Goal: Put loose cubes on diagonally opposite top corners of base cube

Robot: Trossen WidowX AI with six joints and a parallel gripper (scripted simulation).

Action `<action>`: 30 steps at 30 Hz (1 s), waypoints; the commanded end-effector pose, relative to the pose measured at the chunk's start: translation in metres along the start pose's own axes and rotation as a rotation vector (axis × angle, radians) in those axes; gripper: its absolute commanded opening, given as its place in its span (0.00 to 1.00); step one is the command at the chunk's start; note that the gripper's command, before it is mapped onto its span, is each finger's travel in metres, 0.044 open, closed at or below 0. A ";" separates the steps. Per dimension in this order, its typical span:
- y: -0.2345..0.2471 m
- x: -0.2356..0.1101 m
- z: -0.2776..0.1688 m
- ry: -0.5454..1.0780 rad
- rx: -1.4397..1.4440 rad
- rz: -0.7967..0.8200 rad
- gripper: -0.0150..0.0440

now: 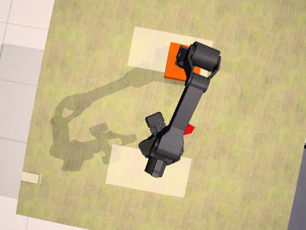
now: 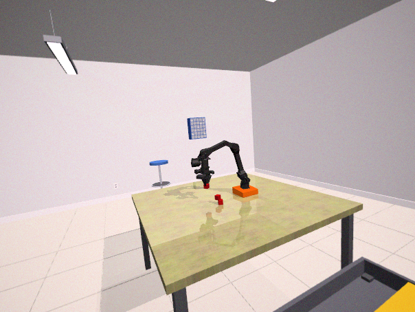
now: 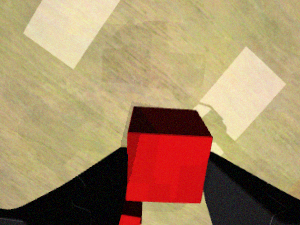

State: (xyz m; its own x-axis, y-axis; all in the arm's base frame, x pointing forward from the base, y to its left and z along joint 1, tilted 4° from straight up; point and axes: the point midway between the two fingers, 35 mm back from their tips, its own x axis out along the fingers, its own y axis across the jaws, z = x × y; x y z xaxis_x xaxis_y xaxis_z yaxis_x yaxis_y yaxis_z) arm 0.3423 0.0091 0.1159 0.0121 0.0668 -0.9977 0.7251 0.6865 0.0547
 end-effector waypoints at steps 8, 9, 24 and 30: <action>0.014 0.002 -0.035 0.005 0.016 0.000 0.43; 0.015 0.002 -0.038 0.005 0.017 0.000 0.43; 0.028 0.003 -0.082 0.009 0.034 0.002 0.43; 0.031 0.004 -0.099 0.011 0.041 0.003 0.43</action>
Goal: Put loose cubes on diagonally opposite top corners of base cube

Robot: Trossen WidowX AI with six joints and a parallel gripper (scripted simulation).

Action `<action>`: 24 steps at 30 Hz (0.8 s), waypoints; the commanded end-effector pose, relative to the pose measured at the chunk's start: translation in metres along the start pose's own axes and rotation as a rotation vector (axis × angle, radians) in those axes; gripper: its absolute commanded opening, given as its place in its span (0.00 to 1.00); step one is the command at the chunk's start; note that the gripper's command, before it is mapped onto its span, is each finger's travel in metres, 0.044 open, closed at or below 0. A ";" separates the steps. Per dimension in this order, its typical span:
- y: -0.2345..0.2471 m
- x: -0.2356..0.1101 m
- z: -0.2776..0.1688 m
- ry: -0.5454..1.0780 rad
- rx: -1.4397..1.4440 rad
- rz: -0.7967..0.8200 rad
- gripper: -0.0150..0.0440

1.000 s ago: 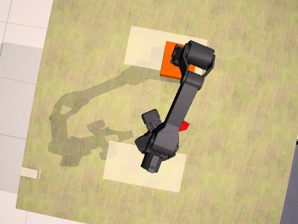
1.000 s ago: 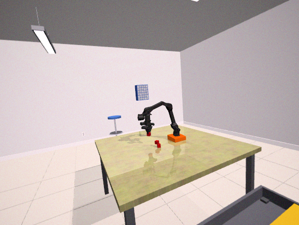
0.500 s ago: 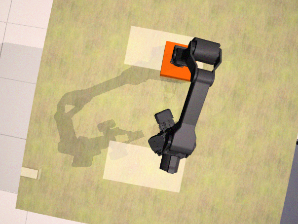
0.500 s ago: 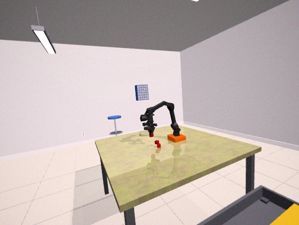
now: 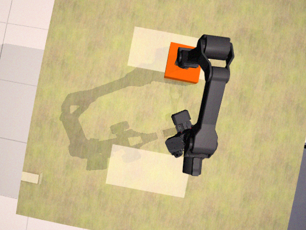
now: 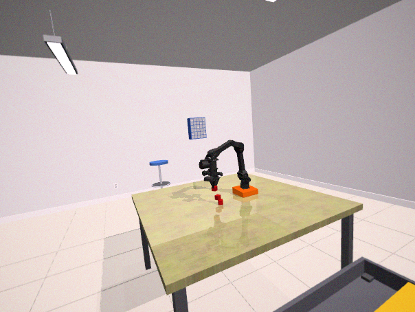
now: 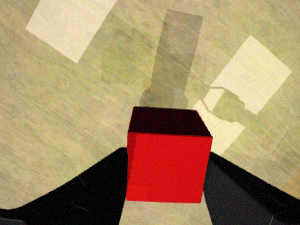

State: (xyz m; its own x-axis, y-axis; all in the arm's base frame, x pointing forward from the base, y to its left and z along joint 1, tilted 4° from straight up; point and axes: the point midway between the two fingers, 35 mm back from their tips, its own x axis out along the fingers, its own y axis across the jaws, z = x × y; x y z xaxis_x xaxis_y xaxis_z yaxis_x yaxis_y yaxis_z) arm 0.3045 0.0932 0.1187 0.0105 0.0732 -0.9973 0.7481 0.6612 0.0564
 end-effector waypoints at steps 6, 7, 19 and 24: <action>0.001 0.002 -0.030 0.008 0.014 0.000 0.43; 0.002 0.002 -0.033 0.008 0.015 0.000 0.43; 0.002 0.004 -0.060 0.012 0.026 0.001 0.43; 0.001 0.014 -0.060 0.028 0.047 0.003 0.43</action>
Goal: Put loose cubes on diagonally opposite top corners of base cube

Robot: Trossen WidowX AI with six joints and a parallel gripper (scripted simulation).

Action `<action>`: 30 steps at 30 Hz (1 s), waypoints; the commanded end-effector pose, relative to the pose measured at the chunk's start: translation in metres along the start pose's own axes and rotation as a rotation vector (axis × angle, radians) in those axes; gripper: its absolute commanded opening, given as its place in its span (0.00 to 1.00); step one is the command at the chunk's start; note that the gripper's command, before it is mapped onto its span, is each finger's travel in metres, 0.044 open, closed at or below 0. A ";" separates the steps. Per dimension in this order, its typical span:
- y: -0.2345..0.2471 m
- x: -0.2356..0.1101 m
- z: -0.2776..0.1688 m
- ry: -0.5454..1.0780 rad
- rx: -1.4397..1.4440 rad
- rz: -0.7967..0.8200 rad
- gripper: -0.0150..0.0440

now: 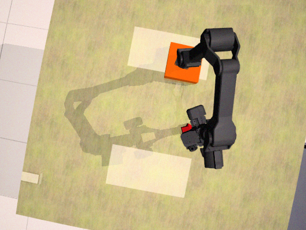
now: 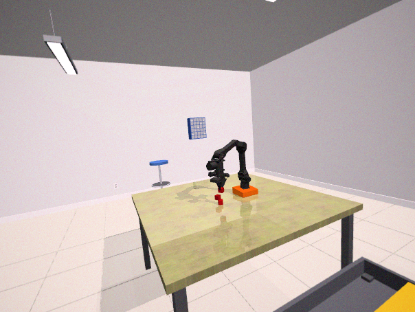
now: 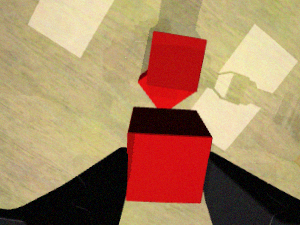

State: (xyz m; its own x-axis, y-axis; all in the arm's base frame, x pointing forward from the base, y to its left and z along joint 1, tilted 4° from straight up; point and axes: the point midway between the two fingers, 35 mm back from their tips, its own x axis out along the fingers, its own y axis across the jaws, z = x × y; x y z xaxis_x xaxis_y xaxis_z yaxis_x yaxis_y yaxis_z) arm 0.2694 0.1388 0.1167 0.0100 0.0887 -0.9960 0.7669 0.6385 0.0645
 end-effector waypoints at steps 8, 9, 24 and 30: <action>-0.005 0.029 -0.002 0.045 0.059 -0.003 0.43; -0.005 0.029 -0.002 0.045 0.059 -0.003 0.43; -0.004 0.033 -0.002 0.040 0.052 -0.004 0.43; -0.003 0.046 -0.002 0.019 0.024 -0.007 0.43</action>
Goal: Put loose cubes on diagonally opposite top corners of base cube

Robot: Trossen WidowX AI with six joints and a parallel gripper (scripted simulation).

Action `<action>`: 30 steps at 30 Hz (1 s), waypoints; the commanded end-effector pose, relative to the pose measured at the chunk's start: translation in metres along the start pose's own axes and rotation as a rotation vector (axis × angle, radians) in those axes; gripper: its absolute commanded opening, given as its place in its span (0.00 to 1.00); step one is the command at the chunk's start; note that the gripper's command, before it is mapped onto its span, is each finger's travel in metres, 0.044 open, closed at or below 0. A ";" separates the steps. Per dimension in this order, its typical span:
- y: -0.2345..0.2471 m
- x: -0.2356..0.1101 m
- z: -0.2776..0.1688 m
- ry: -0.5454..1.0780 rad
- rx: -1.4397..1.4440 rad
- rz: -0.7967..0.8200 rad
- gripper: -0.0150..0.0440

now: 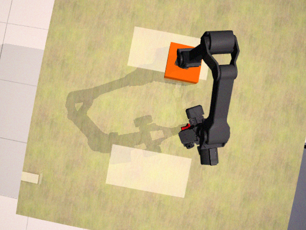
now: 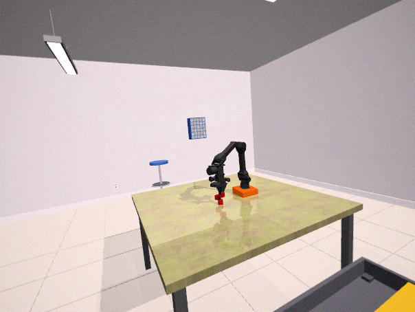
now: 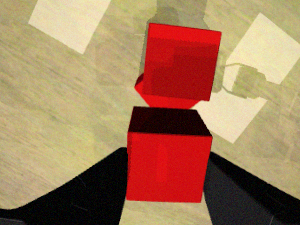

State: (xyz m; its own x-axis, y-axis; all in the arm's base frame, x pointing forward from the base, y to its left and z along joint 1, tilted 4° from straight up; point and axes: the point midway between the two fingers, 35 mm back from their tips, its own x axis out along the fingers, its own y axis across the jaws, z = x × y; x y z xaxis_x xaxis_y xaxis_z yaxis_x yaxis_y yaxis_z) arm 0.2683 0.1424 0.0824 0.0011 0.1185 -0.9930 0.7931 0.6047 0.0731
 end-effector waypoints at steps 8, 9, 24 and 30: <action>-0.003 0.024 0.000 -0.029 -0.044 -0.021 0.43; -0.003 0.024 0.000 -0.029 -0.044 -0.021 0.43; -0.003 0.024 0.000 -0.029 -0.044 -0.021 0.43; -0.003 0.026 -0.001 -0.029 -0.045 -0.021 0.43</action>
State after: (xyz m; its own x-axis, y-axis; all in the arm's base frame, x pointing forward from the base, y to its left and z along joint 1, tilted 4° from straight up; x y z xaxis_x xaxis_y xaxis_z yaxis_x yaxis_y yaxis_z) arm 0.2666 0.1450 0.0588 0.0048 0.0881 -0.9961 0.7677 0.6380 0.0602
